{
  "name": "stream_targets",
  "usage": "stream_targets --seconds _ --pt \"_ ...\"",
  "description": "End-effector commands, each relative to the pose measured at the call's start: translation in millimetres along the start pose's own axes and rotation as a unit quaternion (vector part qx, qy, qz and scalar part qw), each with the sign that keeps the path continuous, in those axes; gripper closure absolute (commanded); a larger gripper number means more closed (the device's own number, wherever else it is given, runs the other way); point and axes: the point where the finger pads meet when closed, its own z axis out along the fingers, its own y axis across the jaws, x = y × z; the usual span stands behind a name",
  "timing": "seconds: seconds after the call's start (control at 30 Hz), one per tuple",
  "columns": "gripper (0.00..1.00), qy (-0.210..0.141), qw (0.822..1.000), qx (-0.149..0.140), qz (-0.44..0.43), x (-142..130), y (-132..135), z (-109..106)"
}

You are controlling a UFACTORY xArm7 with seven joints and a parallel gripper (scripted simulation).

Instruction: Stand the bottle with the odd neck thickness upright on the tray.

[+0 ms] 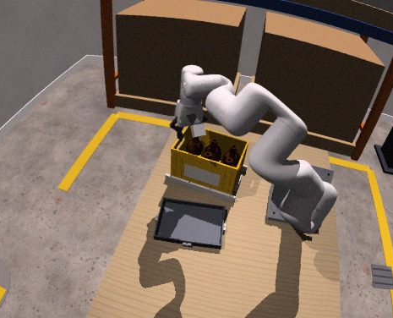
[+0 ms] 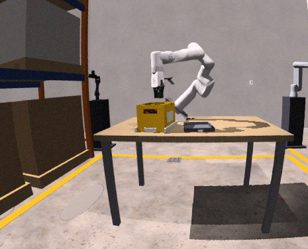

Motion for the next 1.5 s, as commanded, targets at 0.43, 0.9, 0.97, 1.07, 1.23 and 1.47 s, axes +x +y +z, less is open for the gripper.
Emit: stream_targets --seconds 0.43,0.9,0.97,1.07,1.23,1.47 --pt "0.35 -0.003 1.000 -0.001 0.000 -1.2 0.0 18.4" --pt "0.35 -0.003 1.000 -0.001 0.000 -1.2 0.0 28.5" --pt "0.35 -0.003 1.000 -0.001 0.000 -1.3 0.0 29.3" --pt "0.35 -0.003 1.000 -0.001 0.000 -1.3 0.0 29.9" --pt "0.35 -0.003 1.000 -0.001 0.000 -1.3 0.0 30.1" --pt "0.35 -0.003 1.000 -0.001 0.000 -1.3 0.0 30.1"
